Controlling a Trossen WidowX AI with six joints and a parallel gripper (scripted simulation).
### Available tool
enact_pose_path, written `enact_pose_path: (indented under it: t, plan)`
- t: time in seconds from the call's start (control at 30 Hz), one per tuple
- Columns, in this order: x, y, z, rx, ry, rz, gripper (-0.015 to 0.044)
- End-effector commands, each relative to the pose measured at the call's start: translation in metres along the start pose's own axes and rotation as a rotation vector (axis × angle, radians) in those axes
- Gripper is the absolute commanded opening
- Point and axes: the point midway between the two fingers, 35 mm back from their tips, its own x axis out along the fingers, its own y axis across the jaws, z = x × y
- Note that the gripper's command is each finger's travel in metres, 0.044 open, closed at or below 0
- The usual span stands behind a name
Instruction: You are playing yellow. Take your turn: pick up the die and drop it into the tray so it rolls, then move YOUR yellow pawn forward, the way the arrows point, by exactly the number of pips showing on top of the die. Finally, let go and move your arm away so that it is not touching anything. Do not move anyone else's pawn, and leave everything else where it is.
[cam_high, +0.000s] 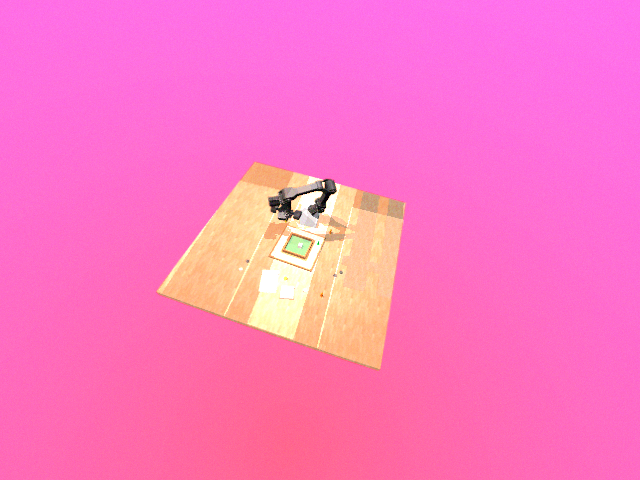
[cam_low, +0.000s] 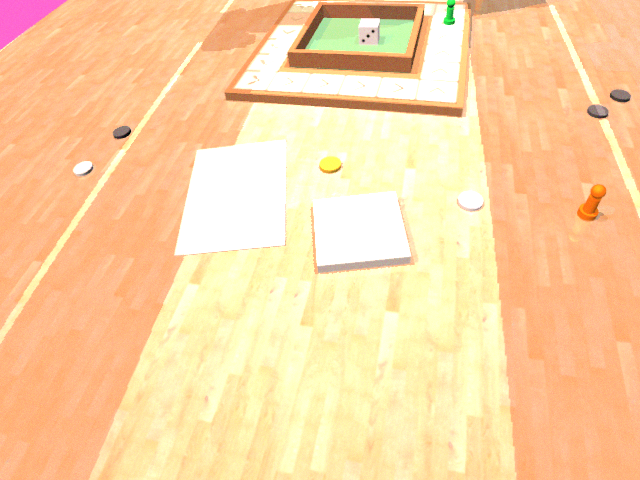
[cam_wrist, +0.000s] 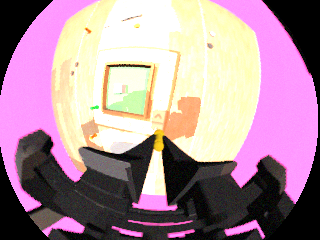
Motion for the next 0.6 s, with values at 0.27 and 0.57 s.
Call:
enact_pose_path:
  t: [0.27,0.57]
  plan:
    - [0.045,-0.003,0.06,-0.005,-0.003,-0.002,0.0]
    - [0.074,0.0,0.088,-0.009,-0.003,0.007,0.0]
